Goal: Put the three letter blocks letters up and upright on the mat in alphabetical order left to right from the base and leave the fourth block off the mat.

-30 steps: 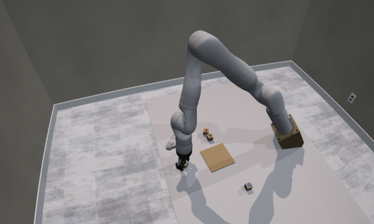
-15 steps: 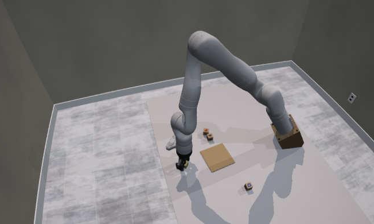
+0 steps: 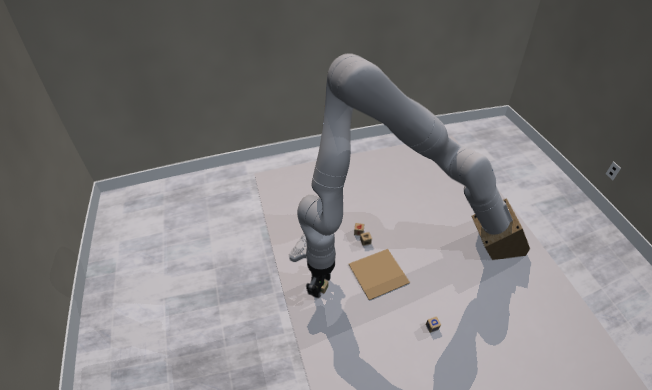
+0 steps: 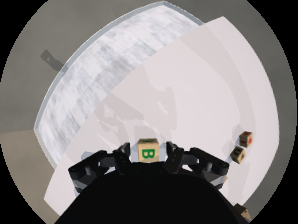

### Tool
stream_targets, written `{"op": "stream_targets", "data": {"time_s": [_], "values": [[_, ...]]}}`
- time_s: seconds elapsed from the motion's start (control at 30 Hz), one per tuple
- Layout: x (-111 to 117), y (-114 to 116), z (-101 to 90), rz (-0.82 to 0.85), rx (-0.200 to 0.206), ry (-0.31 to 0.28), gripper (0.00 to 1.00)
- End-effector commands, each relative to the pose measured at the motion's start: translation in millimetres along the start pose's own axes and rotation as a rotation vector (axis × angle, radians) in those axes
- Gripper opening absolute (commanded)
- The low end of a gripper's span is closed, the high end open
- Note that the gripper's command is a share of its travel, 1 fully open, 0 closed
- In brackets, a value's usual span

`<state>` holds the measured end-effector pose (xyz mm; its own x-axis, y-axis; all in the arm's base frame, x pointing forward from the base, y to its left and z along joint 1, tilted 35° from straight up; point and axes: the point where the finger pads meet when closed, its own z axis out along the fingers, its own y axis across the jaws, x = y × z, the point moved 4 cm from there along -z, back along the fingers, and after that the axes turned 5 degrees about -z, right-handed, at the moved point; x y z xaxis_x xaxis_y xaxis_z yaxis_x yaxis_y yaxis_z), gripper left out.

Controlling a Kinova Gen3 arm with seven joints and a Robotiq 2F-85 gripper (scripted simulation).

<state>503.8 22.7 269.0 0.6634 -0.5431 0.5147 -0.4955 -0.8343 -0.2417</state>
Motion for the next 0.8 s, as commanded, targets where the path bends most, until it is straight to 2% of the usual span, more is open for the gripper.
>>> {"op": "stream_targets", "data": {"time_s": [0.0,0.13,0.17,0.7,0.73,0.77], "values": [[0.4,-0.4,-0.6,0.0,0.001,0.001,0.67],[0.4,-0.4,-0.6,0.0,0.001,0.001,0.67],[0.4,-0.4,-0.6,0.0,0.001,0.001,0.46],[0.4,-0.4,-0.6,0.0,0.001,0.001,0.46],[0.4,-0.4,-0.6,0.0,0.001,0.001,0.26],[0.4,-0.4,-0.6,0.0,0.001,0.001,0.26]]}}
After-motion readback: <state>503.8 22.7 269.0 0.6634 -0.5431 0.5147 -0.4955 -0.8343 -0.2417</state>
